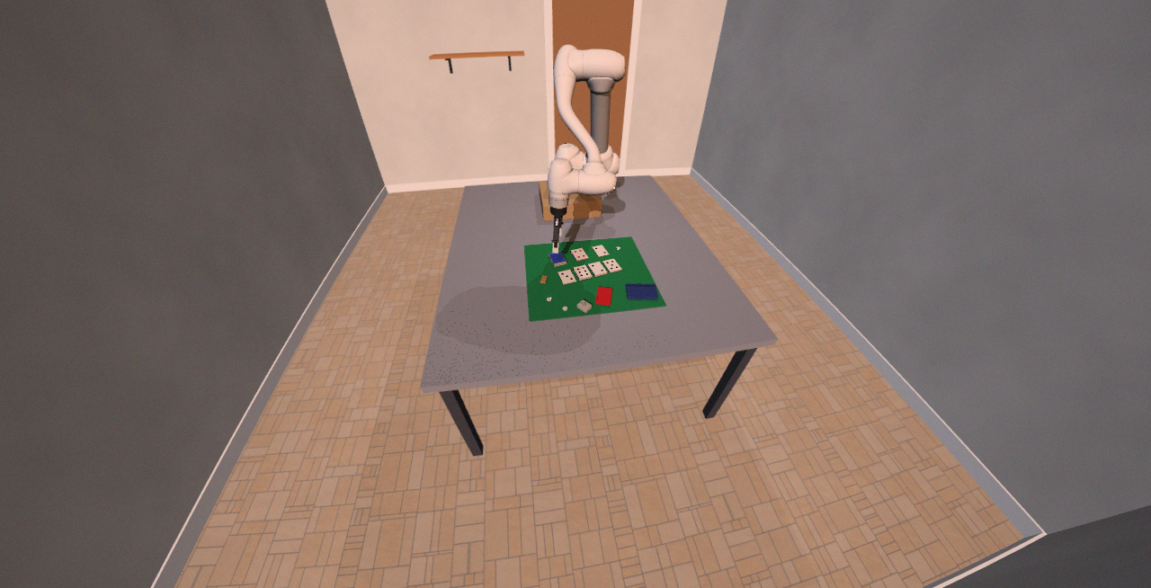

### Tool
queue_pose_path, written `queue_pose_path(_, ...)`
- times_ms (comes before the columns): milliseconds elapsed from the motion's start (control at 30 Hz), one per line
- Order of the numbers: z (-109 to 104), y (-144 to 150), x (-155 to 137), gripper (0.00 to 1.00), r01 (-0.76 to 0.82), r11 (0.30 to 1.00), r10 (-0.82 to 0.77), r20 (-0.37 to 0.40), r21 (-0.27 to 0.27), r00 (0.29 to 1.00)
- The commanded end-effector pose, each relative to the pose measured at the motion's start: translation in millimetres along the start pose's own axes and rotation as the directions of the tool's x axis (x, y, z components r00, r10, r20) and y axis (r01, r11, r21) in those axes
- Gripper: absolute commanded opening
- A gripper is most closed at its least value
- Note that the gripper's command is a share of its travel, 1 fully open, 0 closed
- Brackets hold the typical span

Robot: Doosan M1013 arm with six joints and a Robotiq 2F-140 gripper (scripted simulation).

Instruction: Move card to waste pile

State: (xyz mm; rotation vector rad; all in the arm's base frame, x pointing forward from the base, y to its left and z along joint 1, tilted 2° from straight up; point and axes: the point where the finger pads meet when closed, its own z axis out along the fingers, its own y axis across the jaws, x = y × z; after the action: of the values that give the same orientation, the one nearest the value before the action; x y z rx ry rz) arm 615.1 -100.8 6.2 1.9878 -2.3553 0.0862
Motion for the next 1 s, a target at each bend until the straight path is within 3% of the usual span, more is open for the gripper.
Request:
queue_pose_path(0, 0.2, 0.3, 0.4, 1.0, 0.275, 0.961, -0.275, 0.018, 0.007, 0.961)
queue_pose_path(200, 0.7, 0.7, 1.0, 1.0, 0.555, 0.832, -0.555, -0.003, 0.009, 0.832)
queue_pose_path(400, 1.0, 1.0, 1.4, 1.0, 0.783, 0.621, -0.783, -0.022, 0.003, 0.621)
queue_pose_path(467, 1.0, 1.0, 1.4, 1.0, 0.783, 0.621, -0.783, -0.022, 0.003, 0.621)
queue_pose_path(500, 1.0, 1.0, 1.5, 1.0, 0.868, 0.496, -0.868, -0.026, -0.001, 0.496)
queue_pose_path(600, 1.1, 1.1, 1.6, 1.0, 0.926, 0.377, -0.926, -0.03, -0.006, 0.377)
queue_pose_path(867, 1.1, 1.1, 1.7, 1.0, 1.0, -0.019, -1.0, -0.025, -0.009, -0.019)
queue_pose_path(900, 1.1, 1.1, 1.7, 0.5, 0.998, -0.068, -0.997, -0.023, -0.007, -0.068)
queue_pose_path(967, 1.3, 1.1, 1.7, 0.5, 0.986, -0.166, -0.986, -0.019, -0.001, -0.166)
